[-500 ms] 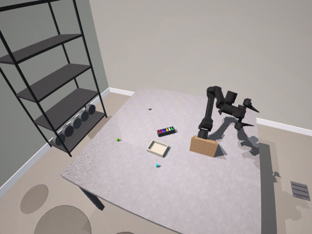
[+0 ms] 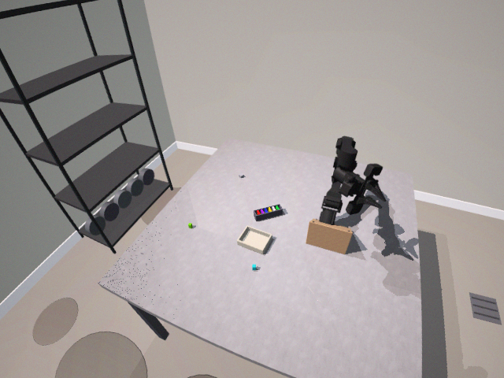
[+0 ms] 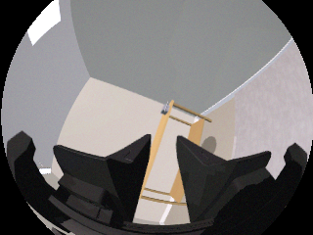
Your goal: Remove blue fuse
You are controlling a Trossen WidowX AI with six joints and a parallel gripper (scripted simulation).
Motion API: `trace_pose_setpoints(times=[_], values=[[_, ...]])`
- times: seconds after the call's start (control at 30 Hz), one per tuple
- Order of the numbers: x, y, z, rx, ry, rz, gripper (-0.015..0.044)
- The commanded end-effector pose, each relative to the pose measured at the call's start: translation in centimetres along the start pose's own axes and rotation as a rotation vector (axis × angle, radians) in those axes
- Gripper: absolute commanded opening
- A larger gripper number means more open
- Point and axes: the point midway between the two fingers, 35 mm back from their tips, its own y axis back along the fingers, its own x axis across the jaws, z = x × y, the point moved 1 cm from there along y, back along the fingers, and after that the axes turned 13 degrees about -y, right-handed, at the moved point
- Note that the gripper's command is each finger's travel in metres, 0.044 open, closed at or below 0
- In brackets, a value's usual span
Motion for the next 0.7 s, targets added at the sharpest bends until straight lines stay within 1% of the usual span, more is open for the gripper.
trace_pose_setpoints(times=[0.0, 0.17, 0.37, 0.53, 0.67], values=[[-1.0, 2.8, 6.1, -0.233, -0.118, -0.028, 0.0074], [-3.2, 7.2, 12.1, -0.488, -0.280, -0.080, 0.0074], [-7.6, 14.2, 18.0, -0.805, -0.524, -0.181, 0.0074], [-12.1, 20.9, 20.6, -1.042, -0.736, -0.293, 0.0074], [-16.1, 26.5, 21.1, -1.210, -0.913, -0.405, 0.0074]])
